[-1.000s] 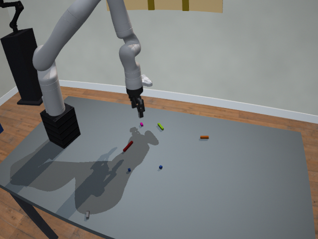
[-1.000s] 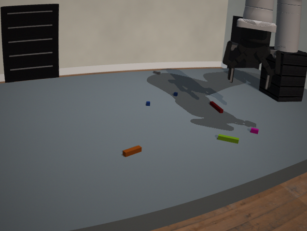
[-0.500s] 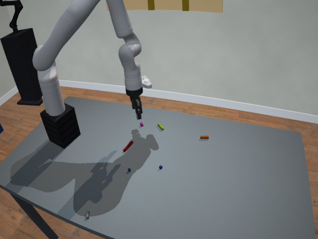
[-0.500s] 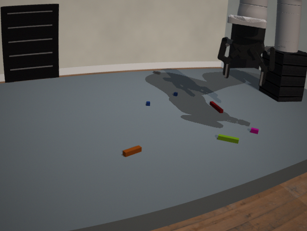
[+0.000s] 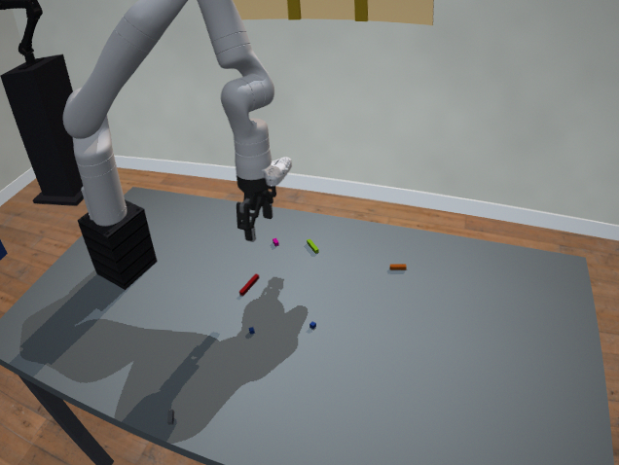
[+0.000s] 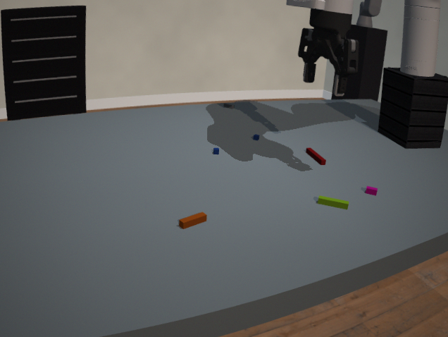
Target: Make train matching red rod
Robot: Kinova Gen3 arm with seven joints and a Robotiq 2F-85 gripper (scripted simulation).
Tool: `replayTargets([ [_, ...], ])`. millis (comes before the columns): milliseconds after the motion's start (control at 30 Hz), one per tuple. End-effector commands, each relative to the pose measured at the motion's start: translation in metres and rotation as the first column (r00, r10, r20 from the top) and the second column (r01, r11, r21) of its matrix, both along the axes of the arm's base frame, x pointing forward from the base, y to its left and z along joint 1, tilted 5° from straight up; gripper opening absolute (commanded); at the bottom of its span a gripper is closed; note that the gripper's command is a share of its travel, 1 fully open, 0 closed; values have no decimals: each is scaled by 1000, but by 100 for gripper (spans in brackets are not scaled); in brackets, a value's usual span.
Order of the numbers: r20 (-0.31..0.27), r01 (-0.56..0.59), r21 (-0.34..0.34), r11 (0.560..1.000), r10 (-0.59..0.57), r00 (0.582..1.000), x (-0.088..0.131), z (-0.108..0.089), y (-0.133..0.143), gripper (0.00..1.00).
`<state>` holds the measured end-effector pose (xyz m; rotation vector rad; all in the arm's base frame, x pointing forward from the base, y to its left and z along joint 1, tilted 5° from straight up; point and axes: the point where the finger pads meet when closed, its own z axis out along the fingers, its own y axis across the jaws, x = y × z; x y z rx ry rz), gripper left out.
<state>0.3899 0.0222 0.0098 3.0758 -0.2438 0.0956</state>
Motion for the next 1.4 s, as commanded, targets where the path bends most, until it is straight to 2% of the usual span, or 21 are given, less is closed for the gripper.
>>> replayTargets([
  [0, 6, 69, 4, 998, -69, 998, 3, 9, -7, 100],
  [133, 17, 286, 26, 958, -286, 958, 3, 25, -28, 100],
  [333, 25, 530, 63, 846, -532, 846, 2, 45, -51, 100],
  [467, 25, 625, 82, 776, -629, 777, 1, 54, -60, 100],
  [533, 25, 625, 82, 776, -629, 777, 1, 54, -60, 100],
  [667, 24, 673, 93, 733, -678, 735, 1, 59, -65, 100],
  [800, 24, 688, 97, 719, -692, 721, 1, 61, -67, 100],
  [1367, 24, 688, 97, 719, -693, 720, 1, 61, -67, 100],
])
